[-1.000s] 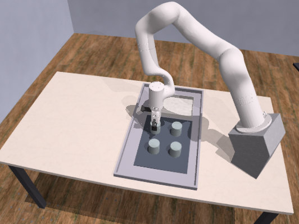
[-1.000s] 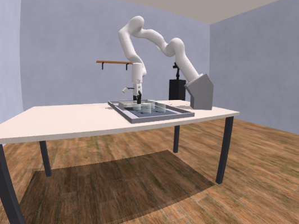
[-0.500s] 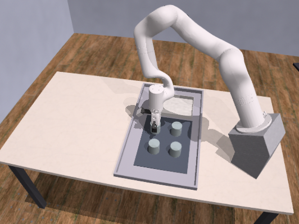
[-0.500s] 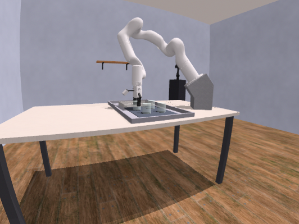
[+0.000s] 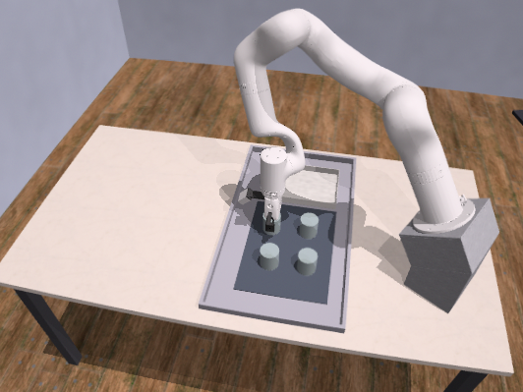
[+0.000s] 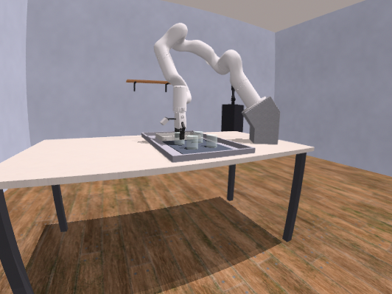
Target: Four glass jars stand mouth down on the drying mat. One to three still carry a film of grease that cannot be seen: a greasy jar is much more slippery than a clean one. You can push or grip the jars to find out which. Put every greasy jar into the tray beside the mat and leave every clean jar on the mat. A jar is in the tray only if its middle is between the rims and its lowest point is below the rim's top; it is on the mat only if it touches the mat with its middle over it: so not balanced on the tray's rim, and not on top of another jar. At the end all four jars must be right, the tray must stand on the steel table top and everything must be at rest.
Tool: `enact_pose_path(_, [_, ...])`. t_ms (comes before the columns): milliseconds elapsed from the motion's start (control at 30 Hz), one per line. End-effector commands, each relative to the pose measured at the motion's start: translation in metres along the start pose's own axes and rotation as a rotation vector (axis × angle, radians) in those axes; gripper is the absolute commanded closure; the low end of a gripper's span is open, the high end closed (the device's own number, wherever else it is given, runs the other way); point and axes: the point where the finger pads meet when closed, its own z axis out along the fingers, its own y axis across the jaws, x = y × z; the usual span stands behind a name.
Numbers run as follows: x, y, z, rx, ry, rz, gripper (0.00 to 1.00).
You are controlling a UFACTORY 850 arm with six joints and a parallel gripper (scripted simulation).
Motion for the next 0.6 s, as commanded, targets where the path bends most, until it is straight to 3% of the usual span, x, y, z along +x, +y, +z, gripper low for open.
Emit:
enact_pose_path(0, [0.0005, 0.0000, -0.0003, 0.000, 0.001, 0.000, 0.12])
enact_pose_path(567, [0.0005, 0.0000, -0.0003, 0.000, 0.001, 0.000, 0.15])
